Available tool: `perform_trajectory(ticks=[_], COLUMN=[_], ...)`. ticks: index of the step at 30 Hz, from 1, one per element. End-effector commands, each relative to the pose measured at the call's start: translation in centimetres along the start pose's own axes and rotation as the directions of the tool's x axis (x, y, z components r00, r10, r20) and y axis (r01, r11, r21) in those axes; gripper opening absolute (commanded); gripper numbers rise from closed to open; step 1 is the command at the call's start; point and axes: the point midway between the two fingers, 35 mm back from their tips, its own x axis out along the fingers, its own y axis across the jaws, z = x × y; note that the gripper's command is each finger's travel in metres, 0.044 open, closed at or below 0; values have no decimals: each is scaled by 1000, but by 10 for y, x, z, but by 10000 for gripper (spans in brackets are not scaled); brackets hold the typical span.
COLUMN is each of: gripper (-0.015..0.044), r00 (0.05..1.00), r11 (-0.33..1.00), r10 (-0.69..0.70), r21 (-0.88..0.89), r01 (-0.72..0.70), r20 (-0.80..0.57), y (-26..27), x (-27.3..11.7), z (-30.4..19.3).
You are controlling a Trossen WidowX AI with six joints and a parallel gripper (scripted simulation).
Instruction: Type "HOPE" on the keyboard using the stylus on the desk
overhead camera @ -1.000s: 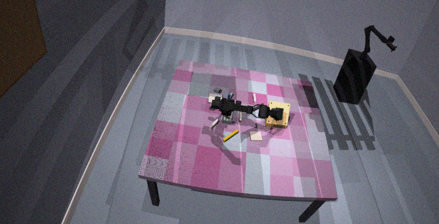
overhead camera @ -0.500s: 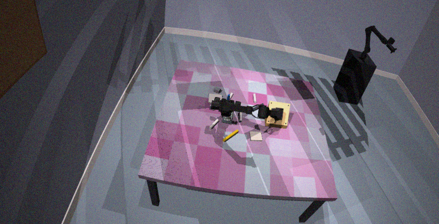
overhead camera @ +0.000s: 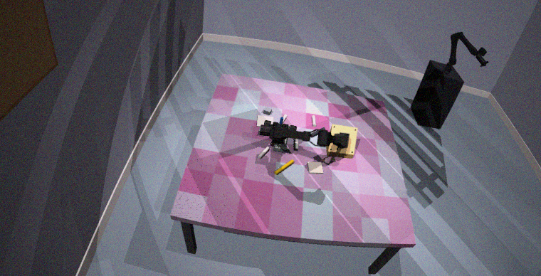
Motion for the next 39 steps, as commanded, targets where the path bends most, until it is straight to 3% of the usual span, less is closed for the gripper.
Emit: perform_trajectory(ticks=[1, 39], gripper=[81, 81], r00=[1000, 1000], r11=[1000, 1000], r10=[3, 3], r21=[4, 4], r01=[-3, -3], r20=[1, 1], y=[0, 0], x=[2, -4], z=[1, -9])
